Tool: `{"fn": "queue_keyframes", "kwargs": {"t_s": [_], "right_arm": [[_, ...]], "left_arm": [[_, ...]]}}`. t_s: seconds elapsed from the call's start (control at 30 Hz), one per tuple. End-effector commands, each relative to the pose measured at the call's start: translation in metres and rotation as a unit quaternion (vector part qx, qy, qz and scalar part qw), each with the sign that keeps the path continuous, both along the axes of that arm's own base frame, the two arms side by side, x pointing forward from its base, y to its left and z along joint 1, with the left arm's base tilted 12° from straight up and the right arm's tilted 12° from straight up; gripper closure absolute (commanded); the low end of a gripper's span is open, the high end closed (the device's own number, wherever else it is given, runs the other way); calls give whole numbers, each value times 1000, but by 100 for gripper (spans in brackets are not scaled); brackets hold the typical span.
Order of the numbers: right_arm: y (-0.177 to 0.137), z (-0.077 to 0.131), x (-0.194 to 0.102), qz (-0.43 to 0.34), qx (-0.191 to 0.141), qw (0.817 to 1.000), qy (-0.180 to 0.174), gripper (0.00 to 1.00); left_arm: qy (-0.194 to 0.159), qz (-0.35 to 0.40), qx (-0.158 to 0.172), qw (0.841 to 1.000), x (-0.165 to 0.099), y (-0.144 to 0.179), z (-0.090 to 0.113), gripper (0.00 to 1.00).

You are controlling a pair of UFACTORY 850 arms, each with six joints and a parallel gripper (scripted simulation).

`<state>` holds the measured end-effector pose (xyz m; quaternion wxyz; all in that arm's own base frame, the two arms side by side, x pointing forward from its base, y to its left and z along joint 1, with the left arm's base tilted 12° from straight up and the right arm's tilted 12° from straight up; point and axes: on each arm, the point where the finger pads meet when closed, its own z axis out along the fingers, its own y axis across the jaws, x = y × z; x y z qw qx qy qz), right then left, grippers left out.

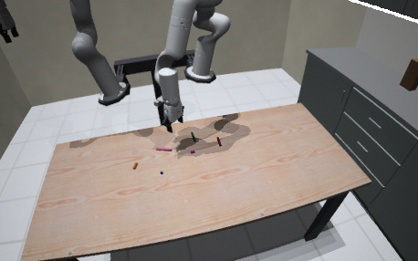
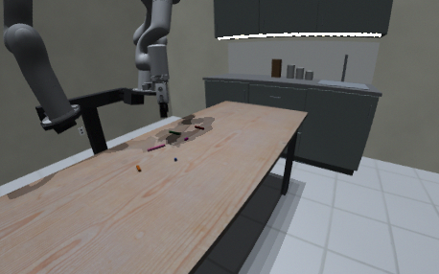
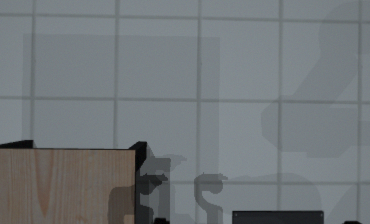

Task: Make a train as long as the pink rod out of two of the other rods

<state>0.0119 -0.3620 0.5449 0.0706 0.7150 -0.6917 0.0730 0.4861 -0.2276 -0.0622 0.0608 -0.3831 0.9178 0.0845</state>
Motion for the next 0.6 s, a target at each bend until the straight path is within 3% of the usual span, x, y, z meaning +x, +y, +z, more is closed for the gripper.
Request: {"fn": "queue_keyframes", "kwargs": {"t_s": [0.0,0.37,0.57], "right_arm": [[0,1,0,0,-1,1000,0,0],[0,1,0,0,-1,1000,0,0],[0,1,0,0,-1,1000,0,0]], "left_arm": [[-1,0,0,1000,1,-1,1,0],[2,-15,0,1000,2,0,0,0],[19,-98,4,995,7,6,-4,0]]}}
